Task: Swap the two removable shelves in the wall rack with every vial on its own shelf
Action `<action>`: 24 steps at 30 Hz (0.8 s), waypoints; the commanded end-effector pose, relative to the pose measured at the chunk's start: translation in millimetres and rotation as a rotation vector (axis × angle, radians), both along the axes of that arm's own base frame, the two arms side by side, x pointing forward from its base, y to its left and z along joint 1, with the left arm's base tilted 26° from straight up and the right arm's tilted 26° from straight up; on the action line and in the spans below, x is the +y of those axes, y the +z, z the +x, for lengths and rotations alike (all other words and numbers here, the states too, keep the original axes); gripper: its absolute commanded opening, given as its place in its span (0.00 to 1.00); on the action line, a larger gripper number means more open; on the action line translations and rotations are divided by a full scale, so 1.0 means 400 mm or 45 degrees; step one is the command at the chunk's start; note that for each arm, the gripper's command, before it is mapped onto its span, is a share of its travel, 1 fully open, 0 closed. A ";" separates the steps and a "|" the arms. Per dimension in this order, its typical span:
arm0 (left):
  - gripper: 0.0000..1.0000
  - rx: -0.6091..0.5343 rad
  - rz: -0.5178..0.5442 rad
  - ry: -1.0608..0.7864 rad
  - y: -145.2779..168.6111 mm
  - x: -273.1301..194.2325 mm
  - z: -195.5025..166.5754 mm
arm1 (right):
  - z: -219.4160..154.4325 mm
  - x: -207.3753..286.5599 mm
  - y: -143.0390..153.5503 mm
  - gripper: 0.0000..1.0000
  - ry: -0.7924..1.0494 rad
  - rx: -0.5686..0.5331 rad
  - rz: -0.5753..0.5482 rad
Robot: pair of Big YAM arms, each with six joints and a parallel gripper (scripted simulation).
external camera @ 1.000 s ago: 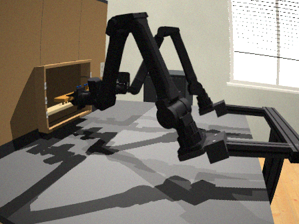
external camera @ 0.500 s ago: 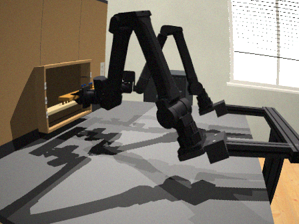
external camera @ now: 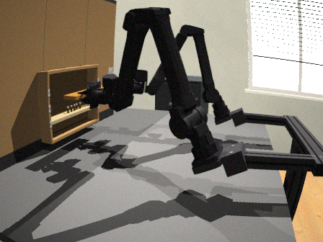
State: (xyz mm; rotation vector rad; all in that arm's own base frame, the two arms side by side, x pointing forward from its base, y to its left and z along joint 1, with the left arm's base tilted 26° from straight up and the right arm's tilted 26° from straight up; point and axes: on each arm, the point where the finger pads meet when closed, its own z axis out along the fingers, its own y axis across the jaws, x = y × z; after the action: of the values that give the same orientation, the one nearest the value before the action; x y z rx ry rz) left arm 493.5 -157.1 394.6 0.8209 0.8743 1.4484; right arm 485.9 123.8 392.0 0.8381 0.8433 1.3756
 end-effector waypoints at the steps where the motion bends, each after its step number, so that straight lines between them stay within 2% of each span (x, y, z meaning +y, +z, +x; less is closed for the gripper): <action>1: 0.12 -0.052 -0.018 -0.017 0.091 -0.012 -0.039 | -0.038 -0.001 0.084 0.12 -0.002 -0.055 0.024; 15: 0.12 -0.031 -0.019 -0.017 0.152 -0.013 -0.056 | -0.056 -0.001 0.144 0.12 -0.002 -0.041 0.027; 24: 0.12 -0.035 -0.022 -0.018 0.189 -0.011 -0.024 | -0.023 -0.001 0.183 0.12 0.000 -0.047 0.028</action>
State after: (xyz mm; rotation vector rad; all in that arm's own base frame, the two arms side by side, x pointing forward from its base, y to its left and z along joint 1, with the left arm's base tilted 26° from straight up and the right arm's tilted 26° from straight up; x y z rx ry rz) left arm 482.9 -158.6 413.4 0.8789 0.9092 1.4360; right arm 473.9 123.4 407.5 0.8828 0.8873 1.3567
